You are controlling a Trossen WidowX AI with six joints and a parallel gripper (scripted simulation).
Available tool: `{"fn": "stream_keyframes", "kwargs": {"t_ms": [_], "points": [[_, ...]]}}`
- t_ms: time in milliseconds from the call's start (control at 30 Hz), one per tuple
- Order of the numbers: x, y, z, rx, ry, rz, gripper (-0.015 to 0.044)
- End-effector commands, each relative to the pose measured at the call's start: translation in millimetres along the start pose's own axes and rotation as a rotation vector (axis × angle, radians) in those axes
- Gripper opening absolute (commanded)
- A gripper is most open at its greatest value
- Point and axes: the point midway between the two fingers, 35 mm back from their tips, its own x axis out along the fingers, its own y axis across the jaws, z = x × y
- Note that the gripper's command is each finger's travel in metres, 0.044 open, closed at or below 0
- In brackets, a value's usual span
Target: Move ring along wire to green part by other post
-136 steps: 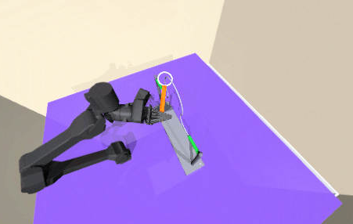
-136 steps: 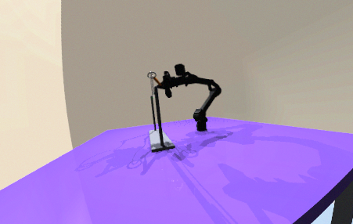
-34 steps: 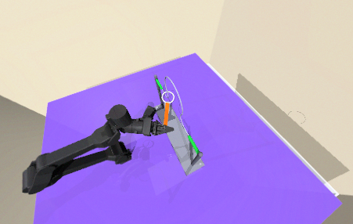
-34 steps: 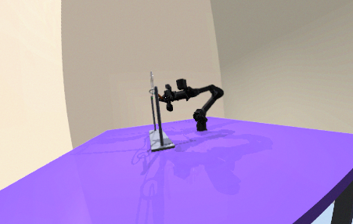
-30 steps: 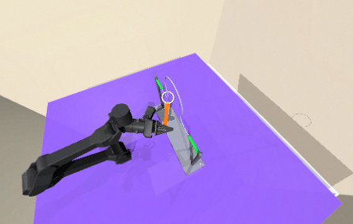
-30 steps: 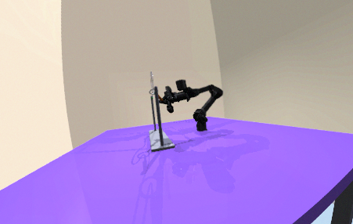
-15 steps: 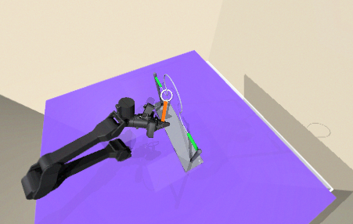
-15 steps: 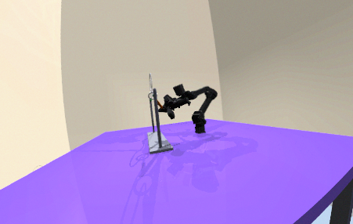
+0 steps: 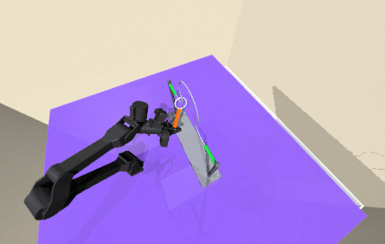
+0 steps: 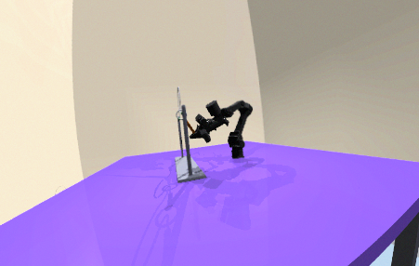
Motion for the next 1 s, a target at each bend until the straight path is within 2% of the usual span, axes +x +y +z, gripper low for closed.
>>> {"fn": "stream_keyframes", "kwargs": {"t_ms": [0,433,967], "points": [[-2,11,2,0.066,0.005,0.039,-0.0150],[-11,47,9,0.244,0.028,0.143,-0.0150],[-19,70,16,0.315,0.036,0.185,-0.0150]]}}
